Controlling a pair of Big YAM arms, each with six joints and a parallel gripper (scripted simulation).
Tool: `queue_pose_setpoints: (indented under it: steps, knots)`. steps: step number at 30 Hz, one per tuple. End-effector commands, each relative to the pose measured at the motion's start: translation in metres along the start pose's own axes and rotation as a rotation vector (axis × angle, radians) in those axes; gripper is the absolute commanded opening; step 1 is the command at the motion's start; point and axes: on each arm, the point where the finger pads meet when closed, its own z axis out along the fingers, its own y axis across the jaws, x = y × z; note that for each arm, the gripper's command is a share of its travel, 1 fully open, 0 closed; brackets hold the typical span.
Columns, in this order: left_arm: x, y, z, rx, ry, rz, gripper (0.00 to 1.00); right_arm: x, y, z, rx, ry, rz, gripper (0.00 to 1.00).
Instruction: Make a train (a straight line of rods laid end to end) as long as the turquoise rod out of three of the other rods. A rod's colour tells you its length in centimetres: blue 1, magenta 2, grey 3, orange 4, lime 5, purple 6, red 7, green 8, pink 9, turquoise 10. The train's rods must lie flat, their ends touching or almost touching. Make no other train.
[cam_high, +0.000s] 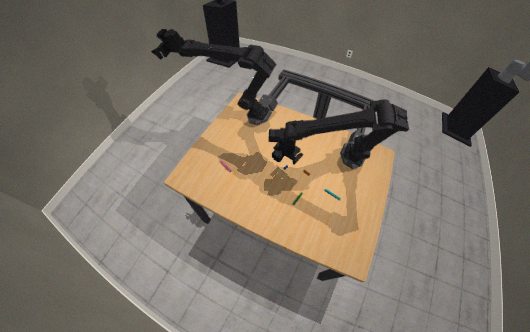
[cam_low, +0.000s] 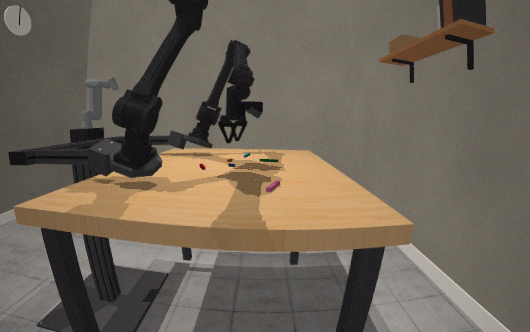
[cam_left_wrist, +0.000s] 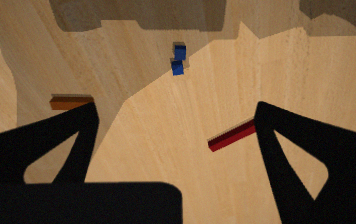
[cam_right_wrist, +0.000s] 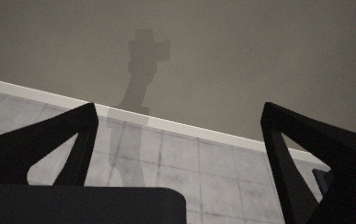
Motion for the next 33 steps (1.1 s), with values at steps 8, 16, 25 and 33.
queue_pose_setpoints:
  steps: [8,16,25,33]
  knots:
    - [-0.007,-0.007,-0.005,0.025,-0.017,-0.039,1.0,-0.046,-0.01,0.003,0.023,-0.087,0.012,1.0]
    - [-0.003,0.013,0.025,-0.004,0.002,-0.251,1.0,-0.046,-0.01,0.003,0.023,-0.087,0.012,1.0]
    - [-0.006,0.004,0.018,0.011,-0.007,-0.243,1.0,-0.046,-0.01,0.003,0.023,-0.087,0.012,1.0]
    - [-0.006,0.004,0.018,0.011,-0.007,-0.239,1.0,-0.046,-0.01,0.003,0.023,-0.087,0.012,1.0]
